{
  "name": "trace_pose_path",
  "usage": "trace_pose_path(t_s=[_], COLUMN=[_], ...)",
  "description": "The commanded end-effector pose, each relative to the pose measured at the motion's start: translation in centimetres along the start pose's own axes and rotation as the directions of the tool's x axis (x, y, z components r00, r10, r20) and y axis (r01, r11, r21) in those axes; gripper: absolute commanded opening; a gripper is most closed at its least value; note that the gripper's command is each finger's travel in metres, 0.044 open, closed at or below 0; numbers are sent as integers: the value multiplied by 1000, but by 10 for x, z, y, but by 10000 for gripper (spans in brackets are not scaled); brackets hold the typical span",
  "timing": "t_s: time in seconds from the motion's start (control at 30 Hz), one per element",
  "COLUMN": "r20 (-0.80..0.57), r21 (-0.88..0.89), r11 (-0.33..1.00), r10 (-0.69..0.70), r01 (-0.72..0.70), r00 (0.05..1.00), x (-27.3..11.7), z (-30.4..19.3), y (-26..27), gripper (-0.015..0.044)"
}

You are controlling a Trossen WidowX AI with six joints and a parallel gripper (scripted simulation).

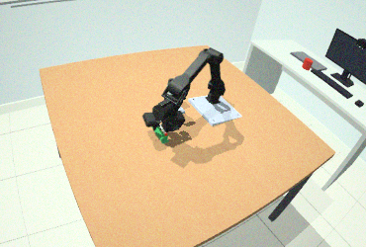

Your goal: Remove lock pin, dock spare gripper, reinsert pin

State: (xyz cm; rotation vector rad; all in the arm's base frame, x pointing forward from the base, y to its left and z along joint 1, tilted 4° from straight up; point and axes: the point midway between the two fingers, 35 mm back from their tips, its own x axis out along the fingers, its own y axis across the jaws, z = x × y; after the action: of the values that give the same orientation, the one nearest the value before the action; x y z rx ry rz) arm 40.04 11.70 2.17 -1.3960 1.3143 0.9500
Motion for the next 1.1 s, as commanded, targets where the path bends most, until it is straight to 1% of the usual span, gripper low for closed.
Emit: trace_pose_path(t_s=[0.0,0.13,0.5,1.07], r20=[-3,-3,-3,-3], r21=[-1,-1,-1,-1], r11=[1000,1000,1000,1000], r10=[-4,-4,-4,-4], r01=[4,4,4,4], r00=[1000,1000,1000,1000], x=[1,1,-2,-42], z=[0,0,-1,-11], y=[0,0,-1,-9], gripper=[101,0,0,0])
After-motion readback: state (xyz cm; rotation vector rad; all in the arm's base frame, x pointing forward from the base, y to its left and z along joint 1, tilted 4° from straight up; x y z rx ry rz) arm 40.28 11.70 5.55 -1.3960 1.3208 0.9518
